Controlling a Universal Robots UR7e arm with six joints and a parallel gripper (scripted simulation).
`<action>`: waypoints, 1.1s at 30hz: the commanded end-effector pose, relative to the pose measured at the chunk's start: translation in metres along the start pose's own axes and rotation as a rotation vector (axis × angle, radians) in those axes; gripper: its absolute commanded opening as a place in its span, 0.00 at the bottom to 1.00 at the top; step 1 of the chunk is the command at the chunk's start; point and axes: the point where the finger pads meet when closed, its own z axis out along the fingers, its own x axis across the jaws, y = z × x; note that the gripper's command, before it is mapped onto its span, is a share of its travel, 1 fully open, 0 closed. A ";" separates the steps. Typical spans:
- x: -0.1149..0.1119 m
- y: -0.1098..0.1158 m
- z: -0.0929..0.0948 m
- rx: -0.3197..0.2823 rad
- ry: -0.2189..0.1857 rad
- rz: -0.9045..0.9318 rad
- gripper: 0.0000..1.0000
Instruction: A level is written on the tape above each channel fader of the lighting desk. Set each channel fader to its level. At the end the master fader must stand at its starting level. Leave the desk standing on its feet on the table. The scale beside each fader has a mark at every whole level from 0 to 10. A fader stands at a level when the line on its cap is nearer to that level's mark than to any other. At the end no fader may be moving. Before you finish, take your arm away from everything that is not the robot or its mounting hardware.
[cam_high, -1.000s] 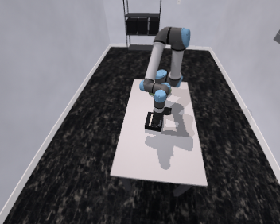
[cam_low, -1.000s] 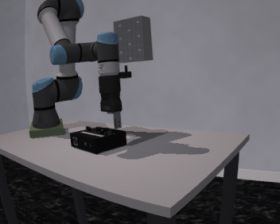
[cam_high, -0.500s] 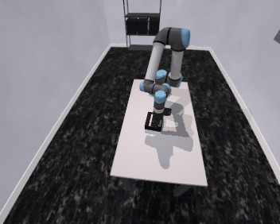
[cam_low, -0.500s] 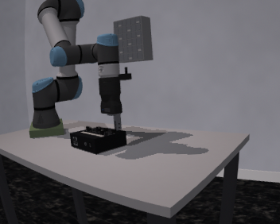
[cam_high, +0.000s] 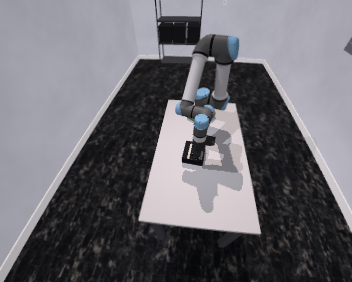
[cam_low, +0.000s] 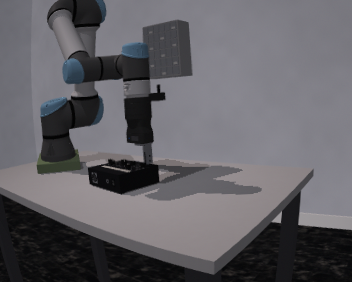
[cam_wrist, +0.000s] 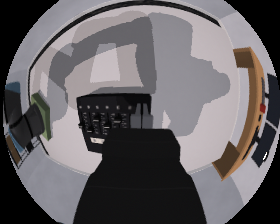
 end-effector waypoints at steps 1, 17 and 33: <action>0.000 0.000 -0.001 0.000 0.002 0.000 0.00; 0.000 0.002 -0.001 0.000 0.002 0.000 0.00; 0.000 0.006 -0.001 0.000 0.002 0.000 0.00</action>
